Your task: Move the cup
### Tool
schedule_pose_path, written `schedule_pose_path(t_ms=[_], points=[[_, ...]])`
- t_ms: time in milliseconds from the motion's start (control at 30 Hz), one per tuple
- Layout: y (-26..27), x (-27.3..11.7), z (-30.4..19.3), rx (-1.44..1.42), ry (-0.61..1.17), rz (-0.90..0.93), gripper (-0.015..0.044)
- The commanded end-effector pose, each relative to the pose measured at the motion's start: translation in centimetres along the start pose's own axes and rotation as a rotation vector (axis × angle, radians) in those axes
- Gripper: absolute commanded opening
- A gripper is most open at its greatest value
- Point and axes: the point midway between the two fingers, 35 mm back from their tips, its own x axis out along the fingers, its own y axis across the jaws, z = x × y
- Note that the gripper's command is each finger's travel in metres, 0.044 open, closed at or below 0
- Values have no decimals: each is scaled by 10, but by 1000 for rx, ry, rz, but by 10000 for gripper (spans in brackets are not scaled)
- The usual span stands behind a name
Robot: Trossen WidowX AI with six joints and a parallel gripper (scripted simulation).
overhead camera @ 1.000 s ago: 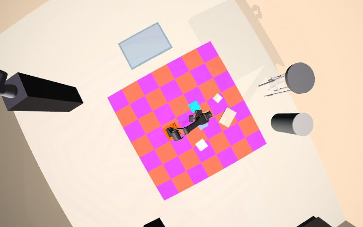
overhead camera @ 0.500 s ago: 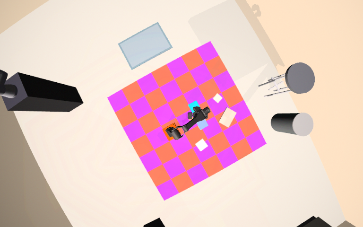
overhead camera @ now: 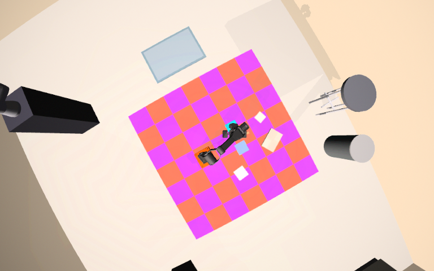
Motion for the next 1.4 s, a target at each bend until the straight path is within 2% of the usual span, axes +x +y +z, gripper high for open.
schedule_pose_path(t_ms=[0,800,1367], points=[[3,0,9,3,-2,3,0],[29,-3,62,3,-6,5,0],[29,21,63,3,-6,5,0]])
